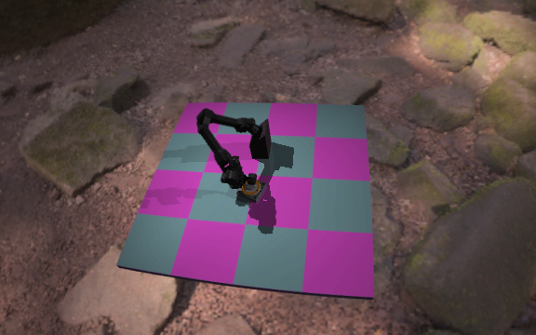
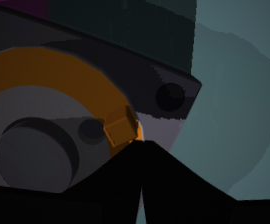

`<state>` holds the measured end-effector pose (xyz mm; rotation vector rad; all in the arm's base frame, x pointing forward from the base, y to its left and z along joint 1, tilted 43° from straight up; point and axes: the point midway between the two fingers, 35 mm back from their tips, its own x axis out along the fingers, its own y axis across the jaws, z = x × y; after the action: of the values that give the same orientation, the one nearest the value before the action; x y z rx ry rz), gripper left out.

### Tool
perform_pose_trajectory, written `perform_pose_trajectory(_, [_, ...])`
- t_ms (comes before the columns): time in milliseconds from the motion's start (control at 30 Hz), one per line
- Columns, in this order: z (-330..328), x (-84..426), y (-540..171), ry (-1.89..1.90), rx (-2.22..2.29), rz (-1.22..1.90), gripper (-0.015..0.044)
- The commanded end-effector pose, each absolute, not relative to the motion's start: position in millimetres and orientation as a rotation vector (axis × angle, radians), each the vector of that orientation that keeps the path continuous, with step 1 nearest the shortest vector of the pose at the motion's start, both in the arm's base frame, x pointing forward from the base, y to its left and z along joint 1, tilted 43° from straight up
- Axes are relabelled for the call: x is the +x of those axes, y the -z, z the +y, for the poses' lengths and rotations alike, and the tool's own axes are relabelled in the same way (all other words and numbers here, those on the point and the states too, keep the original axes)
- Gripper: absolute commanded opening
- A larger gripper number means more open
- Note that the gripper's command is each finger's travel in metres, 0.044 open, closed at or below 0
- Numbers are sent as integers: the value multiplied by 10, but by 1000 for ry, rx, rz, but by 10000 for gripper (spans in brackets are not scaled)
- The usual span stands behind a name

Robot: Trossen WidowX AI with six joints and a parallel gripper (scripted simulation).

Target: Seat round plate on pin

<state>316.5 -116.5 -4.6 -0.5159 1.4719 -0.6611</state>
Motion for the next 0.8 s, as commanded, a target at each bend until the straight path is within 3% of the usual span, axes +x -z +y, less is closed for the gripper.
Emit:
perform_pose_trajectory(0, [-1162,3209,76,662,-521,1479,0])
perform_pose_trajectory(767, [-1047,3460,168,662,-520,1478,0])
